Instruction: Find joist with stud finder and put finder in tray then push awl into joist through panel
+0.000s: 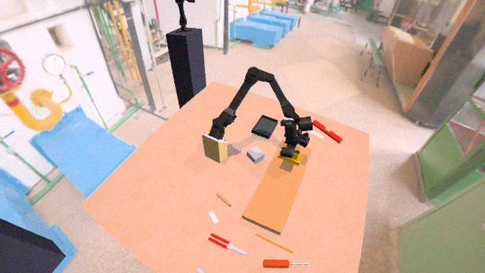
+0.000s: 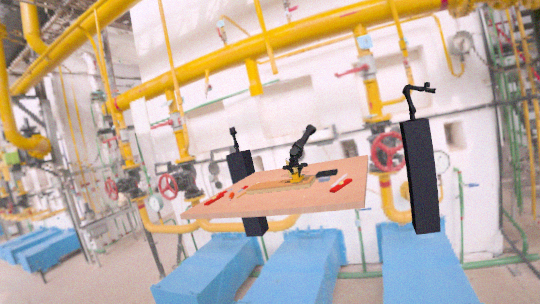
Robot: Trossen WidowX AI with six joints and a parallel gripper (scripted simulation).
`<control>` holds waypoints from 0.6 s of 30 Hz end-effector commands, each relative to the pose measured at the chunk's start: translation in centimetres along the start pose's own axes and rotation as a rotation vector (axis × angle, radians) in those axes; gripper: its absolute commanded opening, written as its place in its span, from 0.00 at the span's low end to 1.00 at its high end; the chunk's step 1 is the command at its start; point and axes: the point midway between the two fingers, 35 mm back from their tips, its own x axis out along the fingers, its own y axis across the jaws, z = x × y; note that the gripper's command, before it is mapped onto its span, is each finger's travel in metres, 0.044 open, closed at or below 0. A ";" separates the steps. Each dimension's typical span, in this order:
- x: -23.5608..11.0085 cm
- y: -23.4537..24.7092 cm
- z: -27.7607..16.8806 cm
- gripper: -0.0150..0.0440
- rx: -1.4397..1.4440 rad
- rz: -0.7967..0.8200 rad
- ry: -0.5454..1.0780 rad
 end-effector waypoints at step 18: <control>-0.1 5.8 0.0 0.25 -0.011 0.011 -0.001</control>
